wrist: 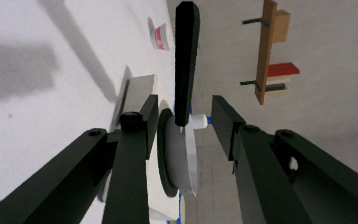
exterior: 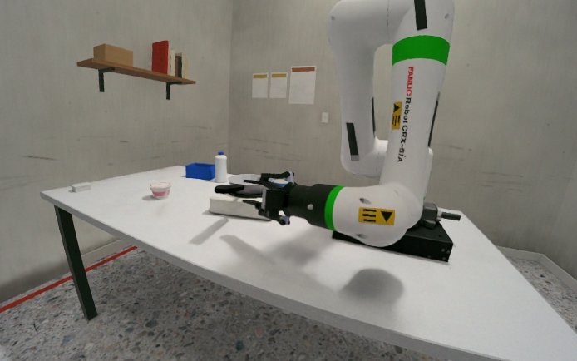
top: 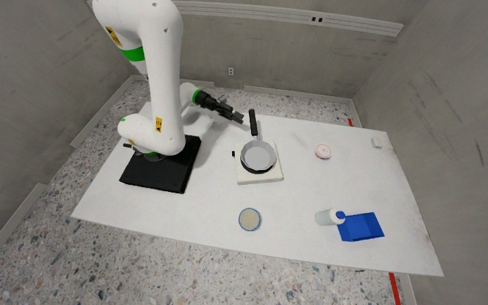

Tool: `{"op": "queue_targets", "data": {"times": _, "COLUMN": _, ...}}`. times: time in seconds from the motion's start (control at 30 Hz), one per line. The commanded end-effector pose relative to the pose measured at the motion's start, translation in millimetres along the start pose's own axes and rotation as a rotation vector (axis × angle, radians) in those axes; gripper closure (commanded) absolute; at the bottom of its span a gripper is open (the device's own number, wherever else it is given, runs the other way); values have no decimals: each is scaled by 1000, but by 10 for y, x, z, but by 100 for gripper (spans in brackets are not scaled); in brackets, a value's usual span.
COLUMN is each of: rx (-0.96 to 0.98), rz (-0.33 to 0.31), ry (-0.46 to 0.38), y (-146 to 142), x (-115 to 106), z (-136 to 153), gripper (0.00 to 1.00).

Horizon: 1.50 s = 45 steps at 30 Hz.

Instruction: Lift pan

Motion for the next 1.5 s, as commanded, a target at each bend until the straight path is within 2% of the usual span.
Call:
{"op": "queue_targets", "data": {"times": 0.0, "rx": 1, "rz": 0, "ry": 0, "y": 2, "x": 0, "z": -3, "gripper": 59}}
{"op": "queue_targets", "data": {"times": 0.73, "rx": 1, "rz": 0, "ry": 0, "y": 2, "x": 37, "z": -4, "gripper": 59}}
{"op": "queue_targets", "data": {"times": 1.47, "rx": 1, "rz": 0, "ry": 0, "y": 2, "x": 228, "z": -4, "gripper": 59}}
Point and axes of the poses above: the point where the finger pads meet when closed, its own x axis out along the fingers, its own y axis across the jaws, z = x × y, the point moved 1 cm from there along -x, back along the fingers, and after that the axes turned 14 degrees about x, right-handed, at the moved point
